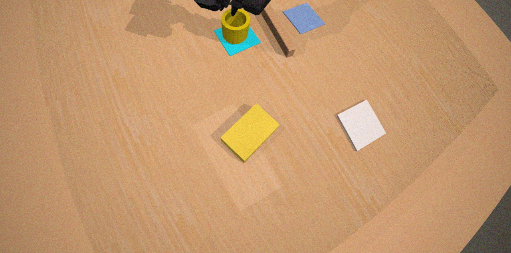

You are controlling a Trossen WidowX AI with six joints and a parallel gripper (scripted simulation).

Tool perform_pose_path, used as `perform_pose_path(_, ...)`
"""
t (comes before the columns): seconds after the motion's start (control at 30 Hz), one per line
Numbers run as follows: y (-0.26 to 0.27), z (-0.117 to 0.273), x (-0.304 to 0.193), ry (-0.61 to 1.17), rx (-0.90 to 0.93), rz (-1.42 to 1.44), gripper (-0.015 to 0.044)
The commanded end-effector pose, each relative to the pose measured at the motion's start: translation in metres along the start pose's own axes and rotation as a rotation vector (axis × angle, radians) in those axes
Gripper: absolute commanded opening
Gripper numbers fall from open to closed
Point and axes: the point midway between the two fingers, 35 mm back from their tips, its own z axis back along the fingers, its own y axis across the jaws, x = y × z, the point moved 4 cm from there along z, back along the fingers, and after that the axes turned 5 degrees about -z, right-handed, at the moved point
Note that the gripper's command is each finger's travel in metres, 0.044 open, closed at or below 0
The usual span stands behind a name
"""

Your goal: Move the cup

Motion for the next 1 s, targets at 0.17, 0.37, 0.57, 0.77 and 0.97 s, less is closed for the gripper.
perform_pose_path(0.17, 0.0, 0.007, 0.0, -0.001, 0.001, -0.001, 0.0173)
perform_pose_path(0.37, 0.0, 0.007, 0.0, -0.001, 0.001, -0.001, 0.033)
perform_pose_path(0.57, 0.001, 0.016, 0.001, -0.001, 0.0, 0.0, 0.044)
perform_pose_path(0.77, 0.002, 0.039, 0.001, -0.003, -0.002, 0.002, 0.044)
perform_pose_path(0.97, 0.002, 0.06, 0.002, -0.003, -0.004, 0.004, 0.044)
